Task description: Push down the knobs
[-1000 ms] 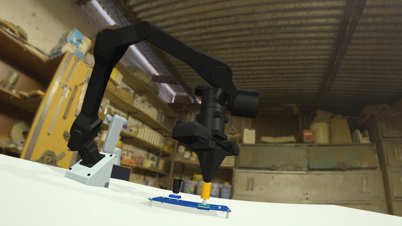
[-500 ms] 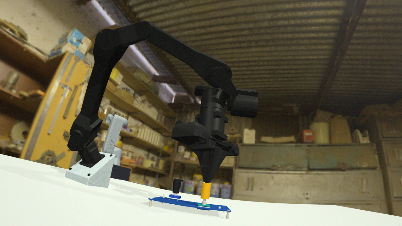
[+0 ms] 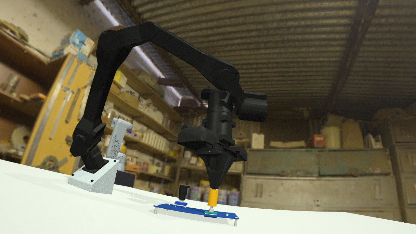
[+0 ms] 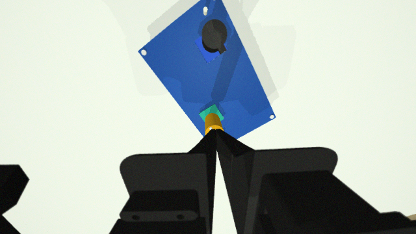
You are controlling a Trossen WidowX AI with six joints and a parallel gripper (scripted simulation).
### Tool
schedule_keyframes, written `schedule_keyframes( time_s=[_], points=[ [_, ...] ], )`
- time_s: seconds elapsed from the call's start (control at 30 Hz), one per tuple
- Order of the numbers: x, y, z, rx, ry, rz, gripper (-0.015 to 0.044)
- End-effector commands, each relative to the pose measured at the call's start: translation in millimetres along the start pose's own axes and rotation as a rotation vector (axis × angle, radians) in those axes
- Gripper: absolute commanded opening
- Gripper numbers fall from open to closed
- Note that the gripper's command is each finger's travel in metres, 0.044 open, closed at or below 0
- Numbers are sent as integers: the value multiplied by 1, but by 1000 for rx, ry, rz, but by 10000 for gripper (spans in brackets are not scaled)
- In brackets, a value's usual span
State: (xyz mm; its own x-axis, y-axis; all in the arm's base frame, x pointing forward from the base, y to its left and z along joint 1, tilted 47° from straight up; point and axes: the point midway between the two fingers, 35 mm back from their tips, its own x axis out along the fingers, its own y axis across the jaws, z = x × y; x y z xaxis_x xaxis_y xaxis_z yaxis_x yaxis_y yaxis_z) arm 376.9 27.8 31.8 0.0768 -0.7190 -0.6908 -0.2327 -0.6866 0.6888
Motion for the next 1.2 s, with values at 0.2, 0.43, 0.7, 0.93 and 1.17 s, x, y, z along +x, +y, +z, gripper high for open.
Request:
schedule_keyframes(
  time_s=[0.2, 0.43, 0.7, 0.93, 1.17],
  points=[
    [22, 4, -4, 25, -24, 16, 0],
    [22, 4, -4, 25, -24, 16, 0],
    [24, 4, -3, 25, -24, 16, 0],
    [24, 4, -3, 25, -24, 16, 0],
    [26, 4, -3, 25, -24, 16, 0]
  ],
)
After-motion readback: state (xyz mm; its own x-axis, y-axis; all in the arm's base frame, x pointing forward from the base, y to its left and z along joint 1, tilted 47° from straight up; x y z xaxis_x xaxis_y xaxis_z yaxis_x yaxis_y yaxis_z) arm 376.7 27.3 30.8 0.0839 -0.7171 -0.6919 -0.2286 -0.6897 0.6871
